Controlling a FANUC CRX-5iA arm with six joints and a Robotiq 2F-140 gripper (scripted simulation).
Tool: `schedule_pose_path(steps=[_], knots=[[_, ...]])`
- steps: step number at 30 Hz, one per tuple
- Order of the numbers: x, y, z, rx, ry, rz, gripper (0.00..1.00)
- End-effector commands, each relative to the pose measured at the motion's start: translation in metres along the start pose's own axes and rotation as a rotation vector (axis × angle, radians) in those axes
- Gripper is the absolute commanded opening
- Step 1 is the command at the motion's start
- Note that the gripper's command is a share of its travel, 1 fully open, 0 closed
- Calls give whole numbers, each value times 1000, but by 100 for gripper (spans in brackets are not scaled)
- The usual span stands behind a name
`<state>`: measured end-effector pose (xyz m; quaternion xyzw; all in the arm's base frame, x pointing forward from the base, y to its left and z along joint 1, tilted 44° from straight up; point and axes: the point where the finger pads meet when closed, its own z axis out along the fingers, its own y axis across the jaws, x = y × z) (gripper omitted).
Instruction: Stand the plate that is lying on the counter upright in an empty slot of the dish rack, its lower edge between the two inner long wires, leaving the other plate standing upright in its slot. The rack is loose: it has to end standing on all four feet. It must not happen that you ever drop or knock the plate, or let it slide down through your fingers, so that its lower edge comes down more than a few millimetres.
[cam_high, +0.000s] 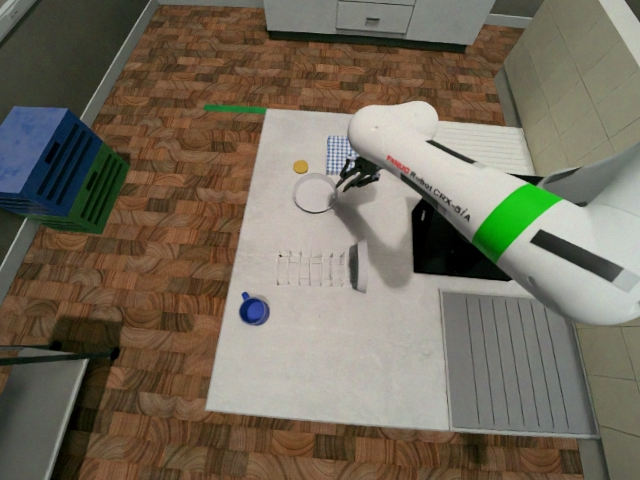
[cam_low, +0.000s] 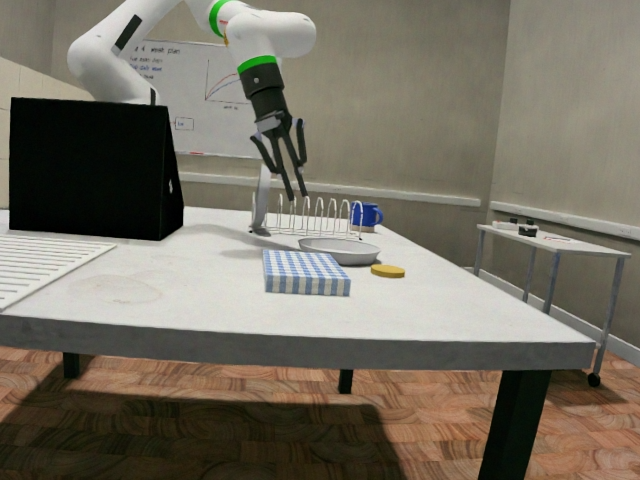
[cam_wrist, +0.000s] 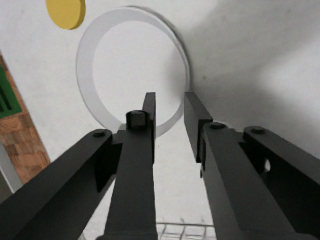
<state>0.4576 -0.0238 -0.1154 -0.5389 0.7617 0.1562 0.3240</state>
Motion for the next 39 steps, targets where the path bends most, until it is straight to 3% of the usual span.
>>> schedule_pose_path(steps=[1, 22, 39], knots=[[0, -1, -1, 1, 1, -1, 24], [0, 0, 2, 1, 1, -1, 24], [0, 11, 28, 1, 1, -1, 24]])
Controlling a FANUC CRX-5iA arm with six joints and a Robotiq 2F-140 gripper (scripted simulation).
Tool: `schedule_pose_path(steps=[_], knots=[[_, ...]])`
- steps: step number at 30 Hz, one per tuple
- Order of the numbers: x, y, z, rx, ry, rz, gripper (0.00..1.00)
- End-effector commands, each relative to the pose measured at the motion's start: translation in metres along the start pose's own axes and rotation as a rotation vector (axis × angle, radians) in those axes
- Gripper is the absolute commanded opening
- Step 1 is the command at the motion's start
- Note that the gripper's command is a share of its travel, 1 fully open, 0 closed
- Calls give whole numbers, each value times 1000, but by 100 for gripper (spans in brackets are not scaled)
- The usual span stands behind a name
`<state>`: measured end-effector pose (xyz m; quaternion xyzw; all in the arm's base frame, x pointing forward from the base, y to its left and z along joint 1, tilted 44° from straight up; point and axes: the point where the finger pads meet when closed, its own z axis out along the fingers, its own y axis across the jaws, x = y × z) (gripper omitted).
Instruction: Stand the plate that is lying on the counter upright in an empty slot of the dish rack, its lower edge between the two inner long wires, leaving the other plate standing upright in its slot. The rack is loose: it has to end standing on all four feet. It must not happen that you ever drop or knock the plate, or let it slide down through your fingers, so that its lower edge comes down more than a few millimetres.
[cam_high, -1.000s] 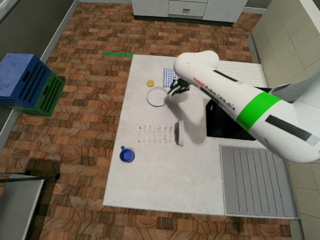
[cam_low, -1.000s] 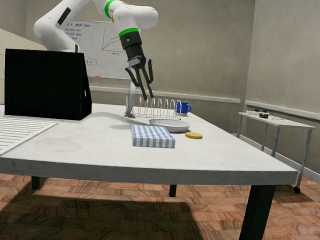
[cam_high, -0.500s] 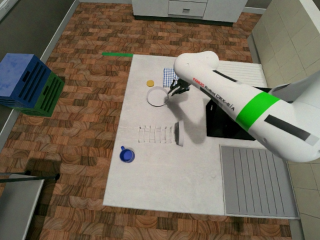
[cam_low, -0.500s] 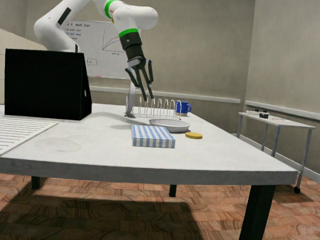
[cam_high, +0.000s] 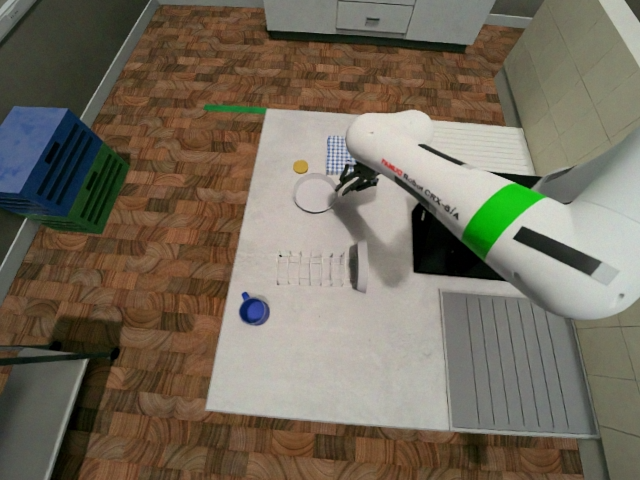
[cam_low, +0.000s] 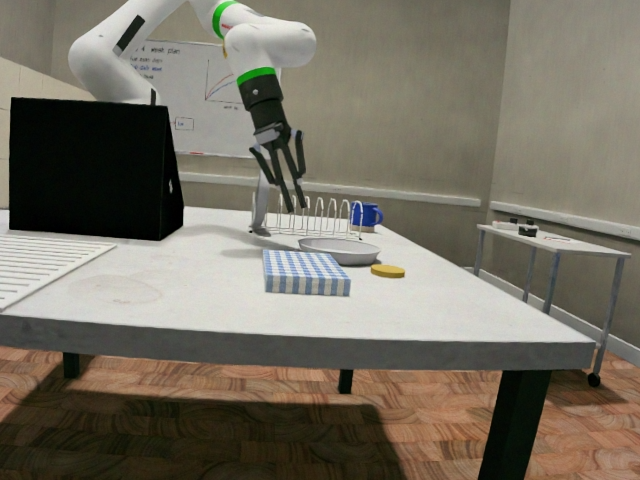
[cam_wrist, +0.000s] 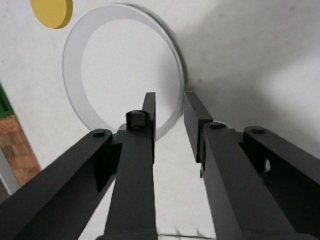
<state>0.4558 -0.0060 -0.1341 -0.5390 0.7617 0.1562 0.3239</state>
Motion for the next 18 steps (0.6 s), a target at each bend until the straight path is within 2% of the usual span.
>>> schedule_pose_path(steps=[1, 12, 18], knots=[[0, 2, 6, 1, 0, -1, 24], [0, 12, 29, 1, 0, -1, 24], [0, 14, 35, 1, 0, -1, 24]])
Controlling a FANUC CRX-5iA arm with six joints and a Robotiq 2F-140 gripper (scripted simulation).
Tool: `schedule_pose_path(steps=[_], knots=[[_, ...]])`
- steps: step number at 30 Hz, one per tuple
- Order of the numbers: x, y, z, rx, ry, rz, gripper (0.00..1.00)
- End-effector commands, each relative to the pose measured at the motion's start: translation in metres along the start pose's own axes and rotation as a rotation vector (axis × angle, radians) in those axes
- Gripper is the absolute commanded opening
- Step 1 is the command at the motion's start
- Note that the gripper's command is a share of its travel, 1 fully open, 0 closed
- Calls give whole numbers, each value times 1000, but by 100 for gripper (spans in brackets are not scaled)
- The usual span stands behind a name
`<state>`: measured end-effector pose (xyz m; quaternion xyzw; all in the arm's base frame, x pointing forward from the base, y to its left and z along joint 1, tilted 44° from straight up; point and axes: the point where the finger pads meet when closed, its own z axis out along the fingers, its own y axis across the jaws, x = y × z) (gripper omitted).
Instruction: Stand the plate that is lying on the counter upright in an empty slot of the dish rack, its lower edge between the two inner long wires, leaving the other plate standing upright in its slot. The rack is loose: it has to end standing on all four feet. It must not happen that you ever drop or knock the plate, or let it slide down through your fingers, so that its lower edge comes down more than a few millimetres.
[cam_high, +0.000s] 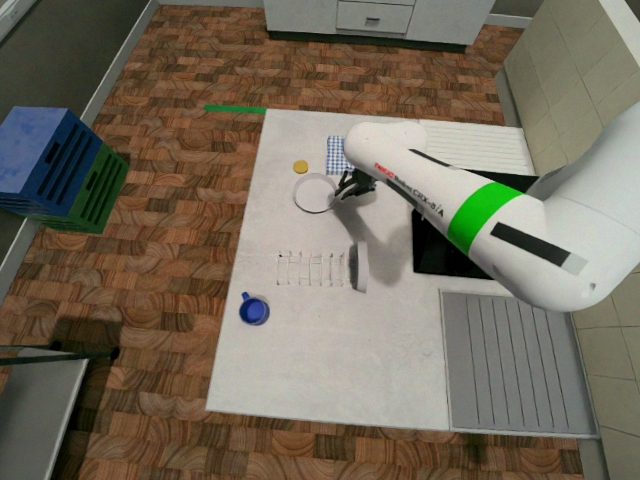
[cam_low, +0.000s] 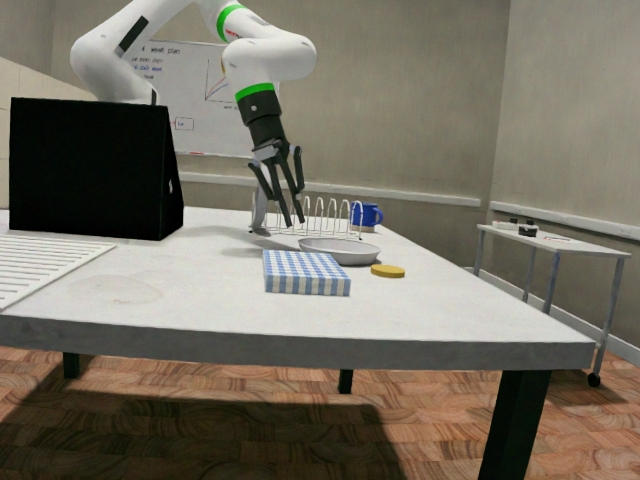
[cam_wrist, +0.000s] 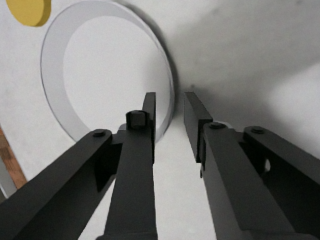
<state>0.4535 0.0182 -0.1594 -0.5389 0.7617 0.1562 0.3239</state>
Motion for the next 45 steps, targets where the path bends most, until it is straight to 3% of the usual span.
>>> schedule_pose_path(steps=[1, 45], knots=[[0, 1, 4, 1, 0, -1, 24], [0, 3, 9, 1, 0, -1, 24]])
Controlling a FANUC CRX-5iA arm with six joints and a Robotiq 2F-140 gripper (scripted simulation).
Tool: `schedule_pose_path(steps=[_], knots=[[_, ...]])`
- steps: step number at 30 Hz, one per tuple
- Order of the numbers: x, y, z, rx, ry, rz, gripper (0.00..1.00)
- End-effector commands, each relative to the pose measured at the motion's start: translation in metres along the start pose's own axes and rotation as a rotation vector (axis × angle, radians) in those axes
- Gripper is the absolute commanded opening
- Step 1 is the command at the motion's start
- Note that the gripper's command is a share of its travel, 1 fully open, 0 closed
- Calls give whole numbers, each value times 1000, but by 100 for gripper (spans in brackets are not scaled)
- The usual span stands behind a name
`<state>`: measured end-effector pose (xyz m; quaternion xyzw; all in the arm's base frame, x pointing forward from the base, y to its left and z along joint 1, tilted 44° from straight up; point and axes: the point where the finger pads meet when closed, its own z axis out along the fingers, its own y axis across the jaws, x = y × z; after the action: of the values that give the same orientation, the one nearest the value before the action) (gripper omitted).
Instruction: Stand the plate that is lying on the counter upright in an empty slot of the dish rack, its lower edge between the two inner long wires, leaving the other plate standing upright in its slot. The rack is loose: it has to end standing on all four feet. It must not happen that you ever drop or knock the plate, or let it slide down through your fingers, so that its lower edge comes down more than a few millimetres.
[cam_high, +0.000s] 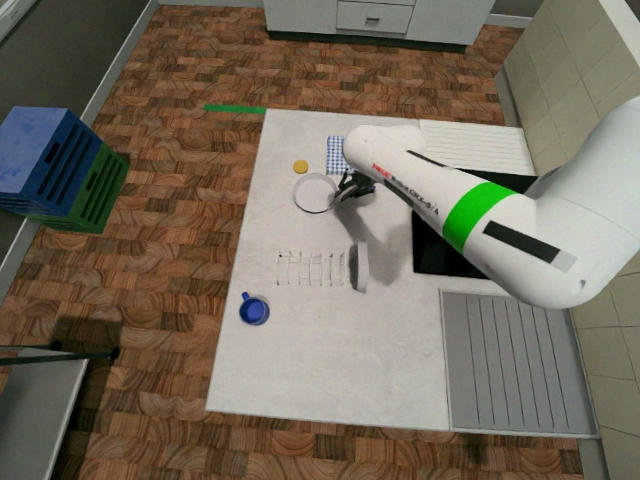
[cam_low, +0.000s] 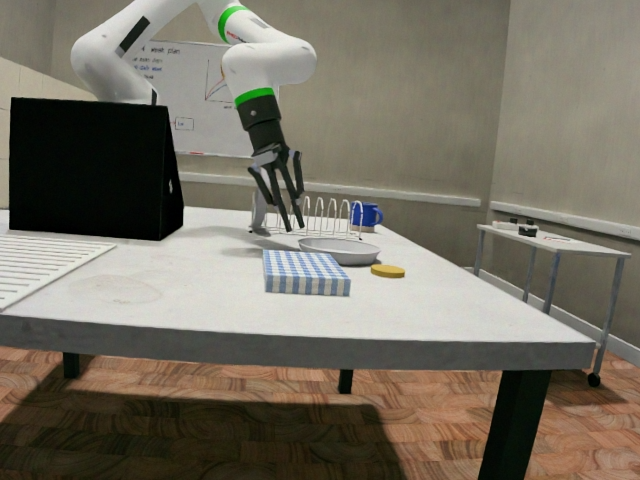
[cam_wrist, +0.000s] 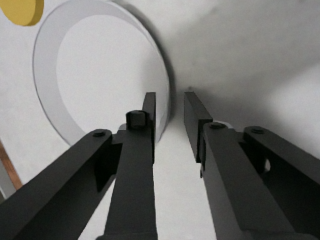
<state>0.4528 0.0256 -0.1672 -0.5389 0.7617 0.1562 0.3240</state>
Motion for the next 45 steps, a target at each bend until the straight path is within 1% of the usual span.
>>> schedule_pose_path(steps=[1, 24, 45], knots=[[0, -1, -1, 1, 1, -1, 24], [0, -1, 0, 1, 1, -1, 24], [0, -1, 6, 1, 1, -1, 24]])
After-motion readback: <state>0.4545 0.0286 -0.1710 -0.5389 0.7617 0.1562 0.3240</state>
